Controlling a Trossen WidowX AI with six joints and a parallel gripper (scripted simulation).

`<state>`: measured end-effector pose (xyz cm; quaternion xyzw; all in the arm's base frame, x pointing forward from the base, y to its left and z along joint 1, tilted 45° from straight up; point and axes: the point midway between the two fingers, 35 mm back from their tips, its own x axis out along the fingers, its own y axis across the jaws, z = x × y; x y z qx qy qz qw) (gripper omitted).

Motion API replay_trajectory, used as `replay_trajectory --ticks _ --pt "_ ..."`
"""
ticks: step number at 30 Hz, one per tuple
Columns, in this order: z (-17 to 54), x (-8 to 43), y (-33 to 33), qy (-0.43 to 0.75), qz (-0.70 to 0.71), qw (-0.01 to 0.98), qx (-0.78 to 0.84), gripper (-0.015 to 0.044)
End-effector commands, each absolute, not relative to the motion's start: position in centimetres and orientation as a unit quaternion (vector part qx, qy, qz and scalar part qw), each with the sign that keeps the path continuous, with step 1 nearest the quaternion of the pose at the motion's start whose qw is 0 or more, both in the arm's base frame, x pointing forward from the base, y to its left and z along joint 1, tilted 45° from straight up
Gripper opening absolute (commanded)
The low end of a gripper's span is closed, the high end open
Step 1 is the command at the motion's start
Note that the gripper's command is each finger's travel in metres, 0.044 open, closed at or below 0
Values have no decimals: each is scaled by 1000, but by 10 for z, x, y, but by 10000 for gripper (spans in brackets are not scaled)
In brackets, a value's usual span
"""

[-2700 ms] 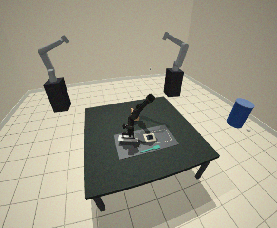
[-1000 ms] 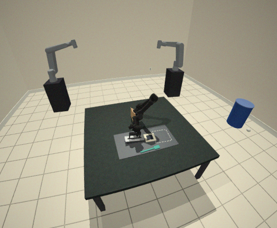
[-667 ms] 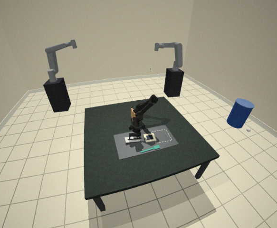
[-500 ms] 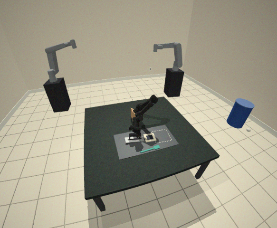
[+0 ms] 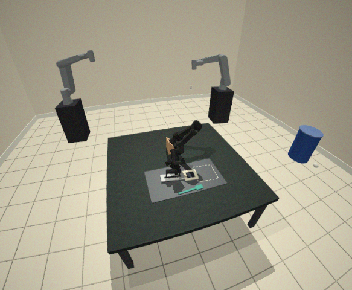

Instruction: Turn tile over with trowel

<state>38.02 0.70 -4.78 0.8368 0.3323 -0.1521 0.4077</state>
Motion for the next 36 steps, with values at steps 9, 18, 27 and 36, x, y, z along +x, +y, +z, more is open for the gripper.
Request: replay_trajectory --ticks 9,18,27,36 --pt "-29 381 24 334 -144 410 836 0" --pt "-19 380 34 334 -143 409 837 0" --pt "-19 380 35 334 -143 408 838 0" --pt "-8 380 20 341 -128 365 857 0"
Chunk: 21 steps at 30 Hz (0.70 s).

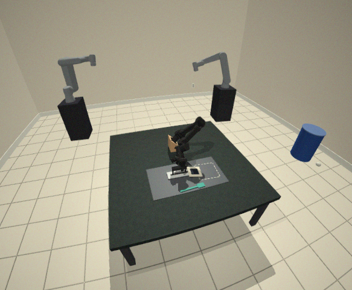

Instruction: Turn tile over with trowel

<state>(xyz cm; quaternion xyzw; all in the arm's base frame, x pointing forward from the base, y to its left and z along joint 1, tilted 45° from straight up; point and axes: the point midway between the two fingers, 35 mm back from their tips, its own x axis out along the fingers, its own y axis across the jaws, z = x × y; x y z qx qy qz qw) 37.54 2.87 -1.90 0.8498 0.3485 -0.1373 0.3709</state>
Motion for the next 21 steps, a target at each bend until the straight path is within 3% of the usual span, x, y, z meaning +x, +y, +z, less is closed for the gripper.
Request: replay_trajectory --ticks 1,21 --pt "-6 381 19 341 -128 365 857 0" --pt "50 382 18 341 -128 365 857 0"
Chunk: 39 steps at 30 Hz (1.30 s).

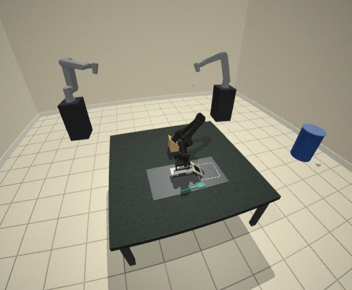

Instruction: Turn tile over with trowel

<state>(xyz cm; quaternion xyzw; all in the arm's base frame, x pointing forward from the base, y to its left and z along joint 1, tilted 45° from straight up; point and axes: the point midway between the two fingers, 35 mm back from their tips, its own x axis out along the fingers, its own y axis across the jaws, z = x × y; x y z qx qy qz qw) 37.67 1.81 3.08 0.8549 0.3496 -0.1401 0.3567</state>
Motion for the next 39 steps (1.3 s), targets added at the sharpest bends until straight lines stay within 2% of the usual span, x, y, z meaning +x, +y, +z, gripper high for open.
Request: replay_trajectory --ticks 1,20,39 --pt "52 382 19 341 -128 365 857 0" --pt "92 381 56 341 -128 363 858 0" --pt "100 380 81 341 -127 363 858 0"
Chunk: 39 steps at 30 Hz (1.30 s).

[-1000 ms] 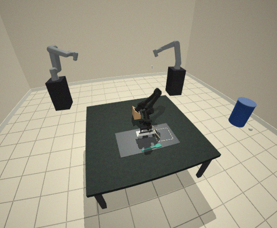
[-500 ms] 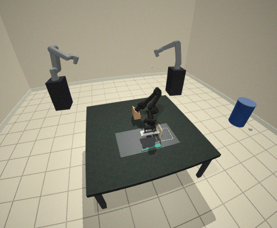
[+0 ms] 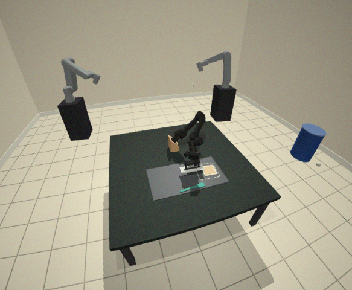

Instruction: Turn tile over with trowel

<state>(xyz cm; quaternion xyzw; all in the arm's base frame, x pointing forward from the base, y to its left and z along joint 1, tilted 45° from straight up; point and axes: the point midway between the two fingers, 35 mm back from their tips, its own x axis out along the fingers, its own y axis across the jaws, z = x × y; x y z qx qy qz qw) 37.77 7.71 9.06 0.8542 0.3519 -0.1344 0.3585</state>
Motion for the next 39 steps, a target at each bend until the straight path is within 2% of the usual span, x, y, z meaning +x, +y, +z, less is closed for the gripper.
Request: replay_trajectory --ticks 1,13,33,39 --pt "100 380 84 341 -127 362 858 0" --pt "98 378 109 341 -127 362 858 0" --pt "74 384 0 341 -129 366 856 0" --pt "73 384 -4 341 -128 365 857 0"
